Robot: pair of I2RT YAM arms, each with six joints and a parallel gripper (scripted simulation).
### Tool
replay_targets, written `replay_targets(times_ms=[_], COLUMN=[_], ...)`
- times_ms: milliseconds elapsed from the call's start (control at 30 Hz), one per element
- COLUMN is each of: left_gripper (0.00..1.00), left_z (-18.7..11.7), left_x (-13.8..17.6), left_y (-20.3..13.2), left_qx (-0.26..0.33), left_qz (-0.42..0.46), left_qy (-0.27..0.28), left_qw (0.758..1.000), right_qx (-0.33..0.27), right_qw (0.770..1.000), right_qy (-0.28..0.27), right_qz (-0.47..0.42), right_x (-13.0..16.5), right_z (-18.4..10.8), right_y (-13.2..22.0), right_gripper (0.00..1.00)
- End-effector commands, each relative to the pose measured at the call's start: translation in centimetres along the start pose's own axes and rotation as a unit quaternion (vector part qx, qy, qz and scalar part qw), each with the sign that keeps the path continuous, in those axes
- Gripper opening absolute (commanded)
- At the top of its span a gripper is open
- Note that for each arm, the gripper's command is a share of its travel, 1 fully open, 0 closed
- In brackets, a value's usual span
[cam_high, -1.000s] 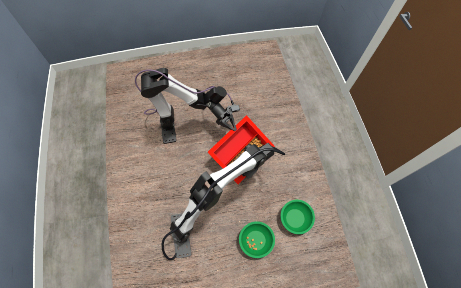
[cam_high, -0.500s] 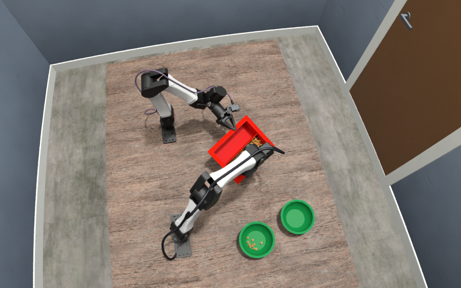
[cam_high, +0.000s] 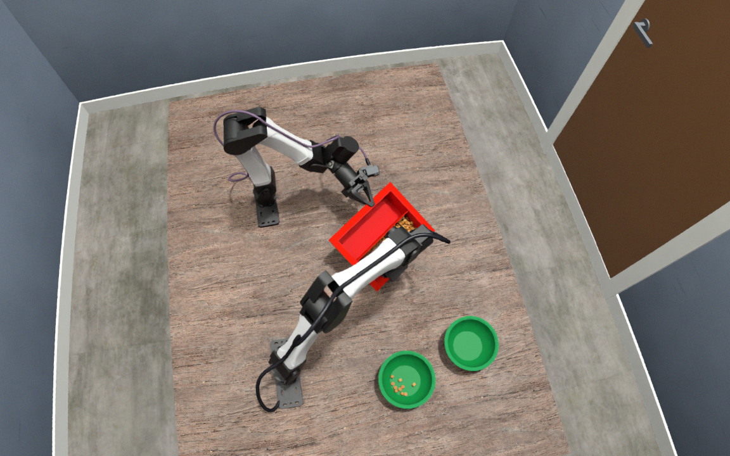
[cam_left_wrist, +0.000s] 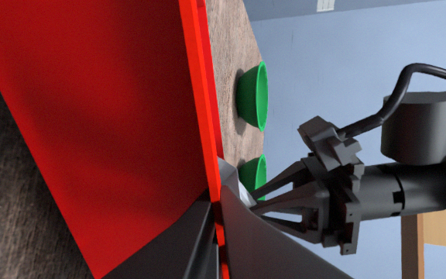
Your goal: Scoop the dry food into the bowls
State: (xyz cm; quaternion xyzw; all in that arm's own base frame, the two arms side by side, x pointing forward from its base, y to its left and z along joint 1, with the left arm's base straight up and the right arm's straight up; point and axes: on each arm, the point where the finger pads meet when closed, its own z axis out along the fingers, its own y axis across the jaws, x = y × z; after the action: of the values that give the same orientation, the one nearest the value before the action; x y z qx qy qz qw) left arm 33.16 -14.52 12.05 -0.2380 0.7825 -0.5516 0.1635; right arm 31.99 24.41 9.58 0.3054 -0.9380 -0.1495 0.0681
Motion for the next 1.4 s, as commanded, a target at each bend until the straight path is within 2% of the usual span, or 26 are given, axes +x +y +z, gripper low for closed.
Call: replay_targets(times_ms=[0, 200, 233, 333, 367, 800, 900, 1233, 1367], left_gripper=[0.00, 0.00, 0.00, 0.00, 0.00, 0.00, 0.00, 0.00, 0.00], left_z=[-0.4, -0.4, -0.4, -0.4, -0.4, -0.4, -0.4, -0.4, -0.4], left_x=[-0.8, -0.8, -0.8, -0.8, -0.8, -0.8, -0.8, -0.8, -0.8], left_y=[-3.5, -3.5, -3.5, -3.5, -3.5, -3.5, -3.5, -3.5, -3.5], left_qx=[0.037, 0.037, 0.037, 0.037, 0.037, 0.037, 0.037, 0.037, 0.037], left_qz=[0.058, 0.058, 0.058, 0.058, 0.058, 0.058, 0.058, 0.058, 0.058], left_qy=[-0.010, -0.010, -0.010, -0.010, -0.009, -0.009, -0.009, -0.009, -0.009], left_qw=[0.998, 0.998, 0.998, 0.998, 0.998, 0.998, 0.998, 0.998, 0.998], right_qx=[0.005, 0.005, -0.004, -0.003, -0.005, -0.008, -0.007, -0.010, 0.002], right_qw=[0.999, 0.999, 0.999, 0.999, 0.999, 0.997, 0.997, 0.994, 0.995], right_qy=[-0.040, -0.040, -0.035, -0.040, -0.043, -0.079, -0.072, -0.107, -0.098], right_qz=[-0.022, -0.022, -0.012, -0.016, -0.011, -0.014, -0.013, -0.013, -0.012], right_x=[-1.2, -1.2, -0.7, -0.9, -1.0, -2.4, -2.1, -3.5, -3.0], right_z=[-2.2, -2.2, -1.2, -1.8, -1.1, -0.4, -0.4, 0.3, 0.1], right_y=[1.3, 1.3, 1.3, 1.4, 1.1, 1.2, 1.2, 1.2, 0.8], right_gripper=[0.00, 0.00, 0.00, 0.00, 0.00, 0.00, 0.00, 0.00, 0.00])
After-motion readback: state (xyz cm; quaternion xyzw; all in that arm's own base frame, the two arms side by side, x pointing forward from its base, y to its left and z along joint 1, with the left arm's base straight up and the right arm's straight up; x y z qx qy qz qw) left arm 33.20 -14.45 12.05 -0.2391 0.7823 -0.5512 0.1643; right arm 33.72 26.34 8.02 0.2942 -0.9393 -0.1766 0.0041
